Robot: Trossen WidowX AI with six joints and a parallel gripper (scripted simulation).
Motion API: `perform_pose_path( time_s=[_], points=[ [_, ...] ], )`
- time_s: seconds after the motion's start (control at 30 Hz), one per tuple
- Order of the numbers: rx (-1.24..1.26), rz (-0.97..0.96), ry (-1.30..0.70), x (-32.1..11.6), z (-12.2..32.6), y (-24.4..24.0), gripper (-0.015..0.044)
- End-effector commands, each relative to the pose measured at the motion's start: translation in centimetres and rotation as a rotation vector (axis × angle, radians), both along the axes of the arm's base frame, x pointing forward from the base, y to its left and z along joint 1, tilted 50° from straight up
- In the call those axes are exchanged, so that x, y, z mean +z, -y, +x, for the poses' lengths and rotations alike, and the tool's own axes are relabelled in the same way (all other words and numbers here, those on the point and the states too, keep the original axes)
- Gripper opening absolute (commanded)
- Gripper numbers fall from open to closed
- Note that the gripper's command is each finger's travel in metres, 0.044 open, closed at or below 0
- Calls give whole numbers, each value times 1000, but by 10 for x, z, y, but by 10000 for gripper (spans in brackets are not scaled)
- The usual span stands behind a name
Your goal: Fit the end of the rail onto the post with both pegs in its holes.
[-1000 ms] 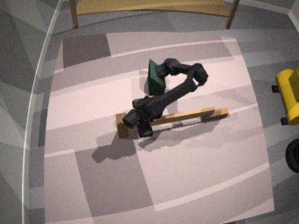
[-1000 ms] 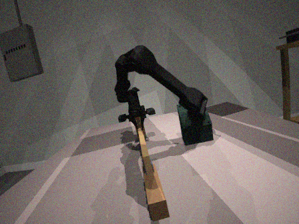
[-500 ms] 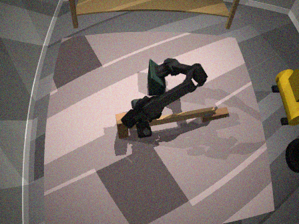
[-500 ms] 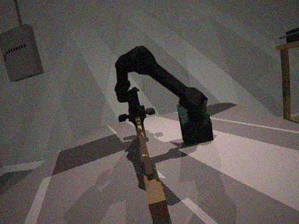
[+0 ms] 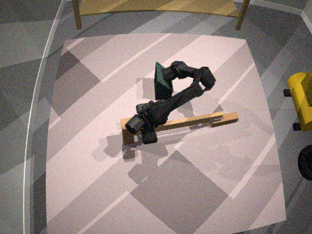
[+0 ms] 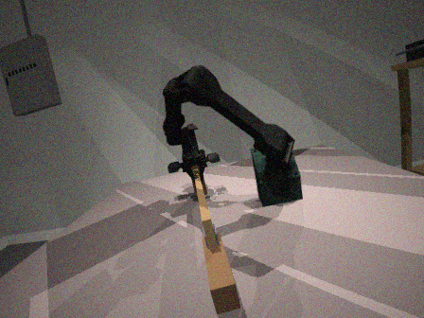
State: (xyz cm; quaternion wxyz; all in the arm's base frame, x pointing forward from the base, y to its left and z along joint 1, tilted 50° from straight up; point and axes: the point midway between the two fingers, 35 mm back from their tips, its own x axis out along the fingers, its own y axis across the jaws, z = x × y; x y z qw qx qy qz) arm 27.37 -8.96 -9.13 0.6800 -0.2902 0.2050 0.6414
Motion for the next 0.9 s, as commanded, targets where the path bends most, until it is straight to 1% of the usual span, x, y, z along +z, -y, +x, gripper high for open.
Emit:
perform_pose_path(
  time_s=[0.0,0.87],
  points=[
    [-5,-6,8,0,2,5,0],
    [-5,-7,9,-5,3,9,0]
  ],
)
